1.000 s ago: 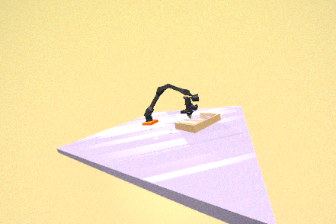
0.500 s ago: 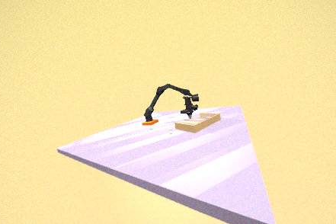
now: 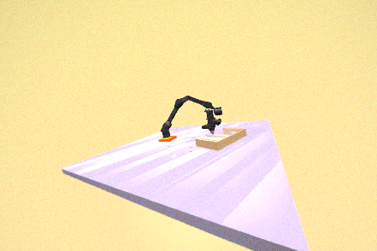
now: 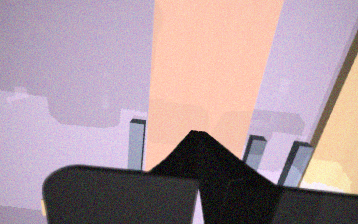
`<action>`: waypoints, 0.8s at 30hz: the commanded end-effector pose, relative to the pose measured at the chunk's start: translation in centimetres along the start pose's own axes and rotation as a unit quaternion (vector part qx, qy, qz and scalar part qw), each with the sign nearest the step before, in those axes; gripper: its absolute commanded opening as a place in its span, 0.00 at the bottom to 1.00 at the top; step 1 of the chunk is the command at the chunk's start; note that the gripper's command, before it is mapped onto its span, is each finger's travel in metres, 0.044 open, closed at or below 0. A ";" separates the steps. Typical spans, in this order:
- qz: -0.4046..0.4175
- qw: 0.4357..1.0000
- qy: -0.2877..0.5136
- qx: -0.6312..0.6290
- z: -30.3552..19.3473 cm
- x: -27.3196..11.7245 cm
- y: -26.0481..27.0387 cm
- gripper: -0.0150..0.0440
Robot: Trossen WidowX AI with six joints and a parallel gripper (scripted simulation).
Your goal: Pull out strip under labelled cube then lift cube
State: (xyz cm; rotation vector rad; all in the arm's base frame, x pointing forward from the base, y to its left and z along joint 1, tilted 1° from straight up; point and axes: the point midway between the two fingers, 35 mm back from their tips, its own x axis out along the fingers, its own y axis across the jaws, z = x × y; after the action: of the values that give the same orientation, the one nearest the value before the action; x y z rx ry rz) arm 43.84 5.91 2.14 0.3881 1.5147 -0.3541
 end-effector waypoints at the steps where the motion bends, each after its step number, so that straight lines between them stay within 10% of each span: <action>1: 0.000 1.000 0.003 0.002 0.0 0.4 0.1 0.25; 24: 0.000 1.000 0.004 0.002 -2.4 0.6 0.2 0.25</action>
State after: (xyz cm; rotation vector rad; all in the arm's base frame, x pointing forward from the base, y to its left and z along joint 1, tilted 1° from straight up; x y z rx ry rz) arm 42.70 6.69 2.07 0.3954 1.5027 -0.3530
